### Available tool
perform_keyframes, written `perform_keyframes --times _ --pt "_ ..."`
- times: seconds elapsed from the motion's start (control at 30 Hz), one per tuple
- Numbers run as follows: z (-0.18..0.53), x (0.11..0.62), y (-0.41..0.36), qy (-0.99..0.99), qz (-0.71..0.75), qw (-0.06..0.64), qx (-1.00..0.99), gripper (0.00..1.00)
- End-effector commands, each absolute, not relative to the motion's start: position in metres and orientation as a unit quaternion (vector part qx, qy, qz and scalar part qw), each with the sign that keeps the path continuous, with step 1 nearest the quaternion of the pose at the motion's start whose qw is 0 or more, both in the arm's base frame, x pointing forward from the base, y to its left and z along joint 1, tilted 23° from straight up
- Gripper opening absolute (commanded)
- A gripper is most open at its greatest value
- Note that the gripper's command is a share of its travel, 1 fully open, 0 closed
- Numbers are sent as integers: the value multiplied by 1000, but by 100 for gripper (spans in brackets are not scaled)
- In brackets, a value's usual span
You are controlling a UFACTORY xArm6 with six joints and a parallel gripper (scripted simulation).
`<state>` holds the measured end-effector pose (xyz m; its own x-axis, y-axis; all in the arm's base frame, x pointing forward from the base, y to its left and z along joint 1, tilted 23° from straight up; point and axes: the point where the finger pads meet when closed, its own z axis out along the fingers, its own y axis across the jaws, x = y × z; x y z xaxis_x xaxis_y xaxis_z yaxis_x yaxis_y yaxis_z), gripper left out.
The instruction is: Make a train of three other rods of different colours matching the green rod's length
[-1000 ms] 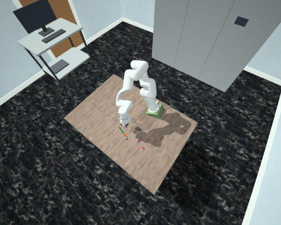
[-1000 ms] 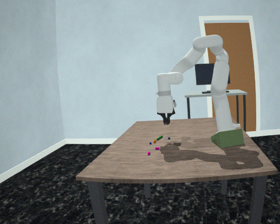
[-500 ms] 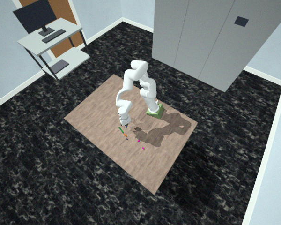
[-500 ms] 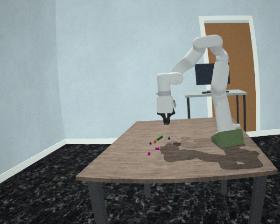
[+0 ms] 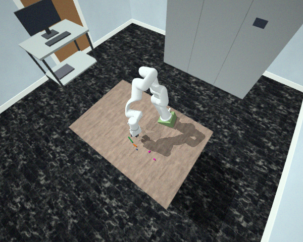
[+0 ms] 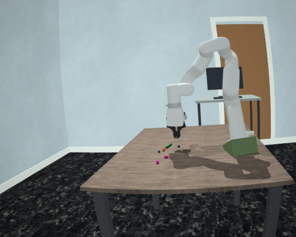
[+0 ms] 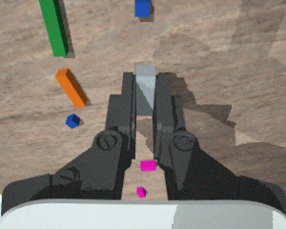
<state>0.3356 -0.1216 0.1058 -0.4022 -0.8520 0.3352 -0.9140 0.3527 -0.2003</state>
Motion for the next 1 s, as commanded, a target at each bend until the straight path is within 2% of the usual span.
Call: perform_keyframes --times 0.0,0.33,0.97 --pt "87 339 -130 -818 181 86 539 4" --pt "63 340 -141 -818 181 86 539 4" --pt "62 340 -142 -818 181 86 540 4"
